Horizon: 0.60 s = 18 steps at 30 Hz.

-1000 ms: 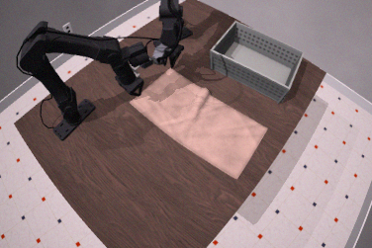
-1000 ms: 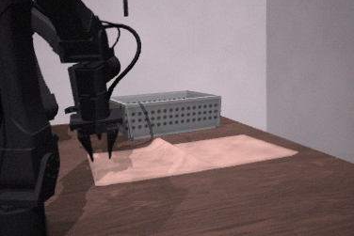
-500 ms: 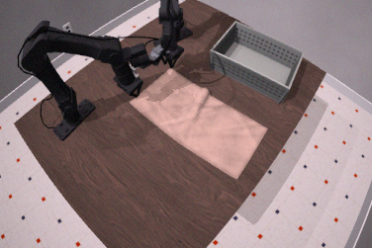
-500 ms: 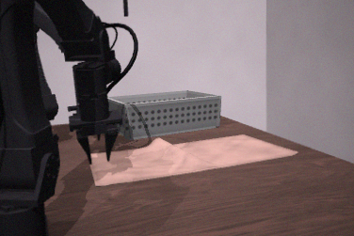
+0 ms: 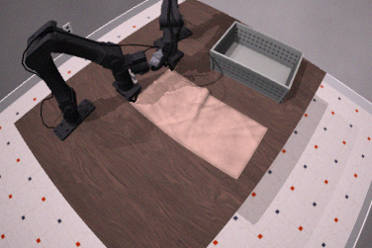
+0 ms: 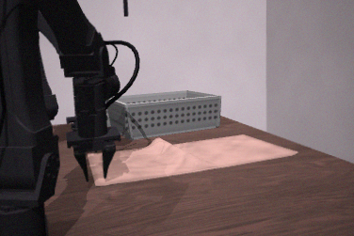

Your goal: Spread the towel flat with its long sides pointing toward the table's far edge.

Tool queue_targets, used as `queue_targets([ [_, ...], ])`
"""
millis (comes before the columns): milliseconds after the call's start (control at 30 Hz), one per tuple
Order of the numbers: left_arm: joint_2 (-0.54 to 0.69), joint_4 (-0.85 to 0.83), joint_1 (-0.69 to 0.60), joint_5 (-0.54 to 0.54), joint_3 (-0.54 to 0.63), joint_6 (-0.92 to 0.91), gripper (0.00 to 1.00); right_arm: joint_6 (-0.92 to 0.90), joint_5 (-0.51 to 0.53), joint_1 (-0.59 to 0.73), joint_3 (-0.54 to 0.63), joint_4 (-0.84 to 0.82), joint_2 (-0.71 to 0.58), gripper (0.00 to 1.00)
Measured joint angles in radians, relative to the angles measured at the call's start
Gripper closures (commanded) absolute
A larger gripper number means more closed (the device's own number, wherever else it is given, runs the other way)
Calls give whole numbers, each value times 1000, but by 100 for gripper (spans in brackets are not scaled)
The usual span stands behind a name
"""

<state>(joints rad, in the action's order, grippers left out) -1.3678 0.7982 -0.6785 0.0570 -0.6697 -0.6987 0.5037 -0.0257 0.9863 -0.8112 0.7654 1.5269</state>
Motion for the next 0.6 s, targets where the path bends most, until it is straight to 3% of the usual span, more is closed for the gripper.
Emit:
queue_targets([
  [600, -36, -93, 4, 3, 14, -7, 66, 17, -13, -28, 24, -95, 26, 66],
])
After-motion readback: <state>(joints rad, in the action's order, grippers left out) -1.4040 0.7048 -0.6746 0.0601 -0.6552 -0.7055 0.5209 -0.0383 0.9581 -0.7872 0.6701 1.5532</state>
